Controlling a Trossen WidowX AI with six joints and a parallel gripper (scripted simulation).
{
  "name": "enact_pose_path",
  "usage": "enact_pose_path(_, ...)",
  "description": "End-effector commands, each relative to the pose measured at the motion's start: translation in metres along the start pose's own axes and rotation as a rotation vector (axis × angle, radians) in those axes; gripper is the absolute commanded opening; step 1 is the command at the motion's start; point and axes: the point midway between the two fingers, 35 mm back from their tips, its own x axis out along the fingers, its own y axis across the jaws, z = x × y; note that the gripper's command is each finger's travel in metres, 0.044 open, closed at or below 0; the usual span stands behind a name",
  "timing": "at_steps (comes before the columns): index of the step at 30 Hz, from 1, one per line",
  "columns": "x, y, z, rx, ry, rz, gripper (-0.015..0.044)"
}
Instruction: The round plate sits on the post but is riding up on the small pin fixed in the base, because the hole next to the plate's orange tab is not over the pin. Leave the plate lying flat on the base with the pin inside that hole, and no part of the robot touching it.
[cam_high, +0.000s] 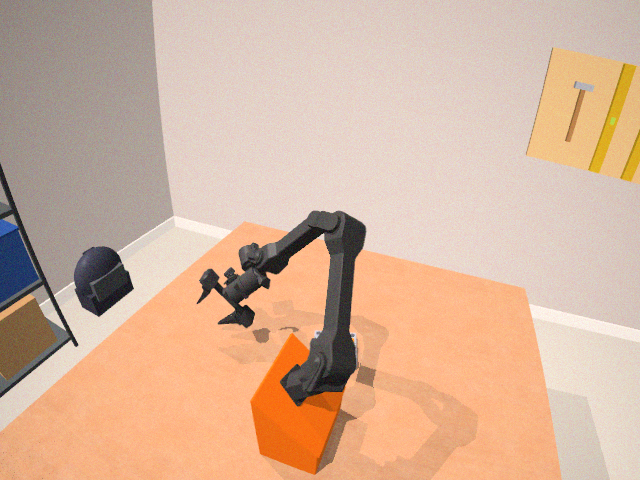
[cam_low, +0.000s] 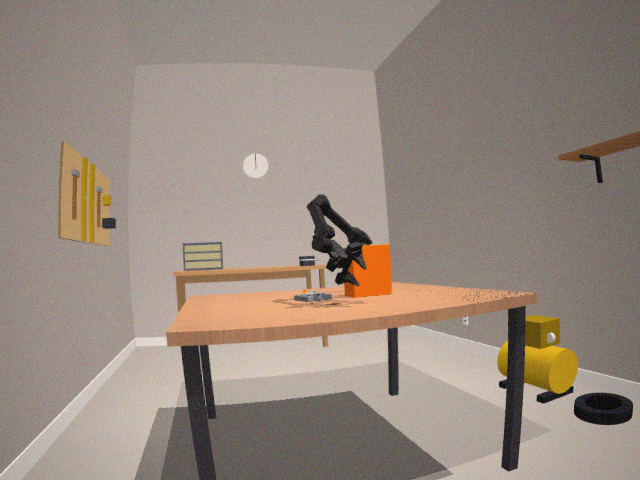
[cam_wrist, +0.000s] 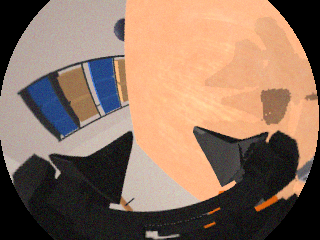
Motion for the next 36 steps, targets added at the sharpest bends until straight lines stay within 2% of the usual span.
enact_pose_path(1,-0.003,-0.002,0.001,0.001,-0.006,-0.005,0.0374)
enact_pose_path(3,-0.023,-0.015,0.012,0.009,-0.054,-0.048,0.0321)
enact_pose_path(8,-0.103,-0.077,0.034,0.058,-0.207,-0.233,0.019)
enact_pose_path(10,-0.113,-0.086,0.035,0.066,-0.223,-0.259,0.0137)
enact_pose_path(15,-0.188,-0.158,0.025,0.138,-0.311,-0.471,0.0006)
enact_pose_path(19,-0.221,-0.192,0.011,0.178,-0.333,-0.578,0.0)
enact_pose_path(24,-0.282,-0.256,-0.037,0.271,-0.333,-0.803,0.0)
enact_pose_path(31,-0.289,-0.263,-0.044,0.284,-0.328,-0.833,0.0)
enact_pose_path(36,-0.279,-0.275,-0.041,0.284,-0.328,-0.832,0.0)
